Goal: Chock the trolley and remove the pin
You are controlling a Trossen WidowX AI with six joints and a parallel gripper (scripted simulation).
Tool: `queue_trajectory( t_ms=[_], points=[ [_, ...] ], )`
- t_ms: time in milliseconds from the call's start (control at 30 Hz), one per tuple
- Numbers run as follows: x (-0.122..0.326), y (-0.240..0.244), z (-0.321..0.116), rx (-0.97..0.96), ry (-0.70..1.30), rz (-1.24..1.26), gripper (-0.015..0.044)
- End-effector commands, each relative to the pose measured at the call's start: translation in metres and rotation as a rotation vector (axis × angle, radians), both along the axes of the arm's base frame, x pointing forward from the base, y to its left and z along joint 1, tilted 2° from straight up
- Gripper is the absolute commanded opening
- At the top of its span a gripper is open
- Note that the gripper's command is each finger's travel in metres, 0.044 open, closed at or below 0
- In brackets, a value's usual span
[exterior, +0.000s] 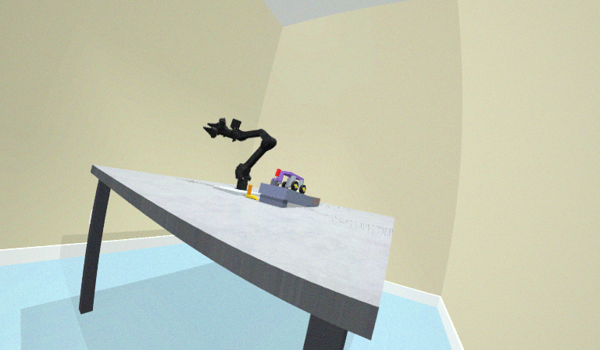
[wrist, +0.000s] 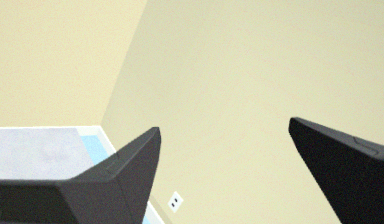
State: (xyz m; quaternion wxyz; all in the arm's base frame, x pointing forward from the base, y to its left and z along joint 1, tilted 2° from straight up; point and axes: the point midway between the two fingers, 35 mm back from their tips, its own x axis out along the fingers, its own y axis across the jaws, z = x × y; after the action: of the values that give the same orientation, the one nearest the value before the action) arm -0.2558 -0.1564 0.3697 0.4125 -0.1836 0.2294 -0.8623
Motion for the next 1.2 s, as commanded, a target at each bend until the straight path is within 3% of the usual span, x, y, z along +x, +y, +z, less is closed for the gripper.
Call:
queue_trajectory(
  t_ms=[0,233,1167],
  points=[
    [0.0,-0.001,0.0,-0.001,-0.004,0.003,0.0374],
    [0.016,-0.039,-0.015,-0.019,-0.168,0.13,0.019],
    [0.147,-0.155,-0.084,0.164,-0.76,0.521,0.019]
  ],
)
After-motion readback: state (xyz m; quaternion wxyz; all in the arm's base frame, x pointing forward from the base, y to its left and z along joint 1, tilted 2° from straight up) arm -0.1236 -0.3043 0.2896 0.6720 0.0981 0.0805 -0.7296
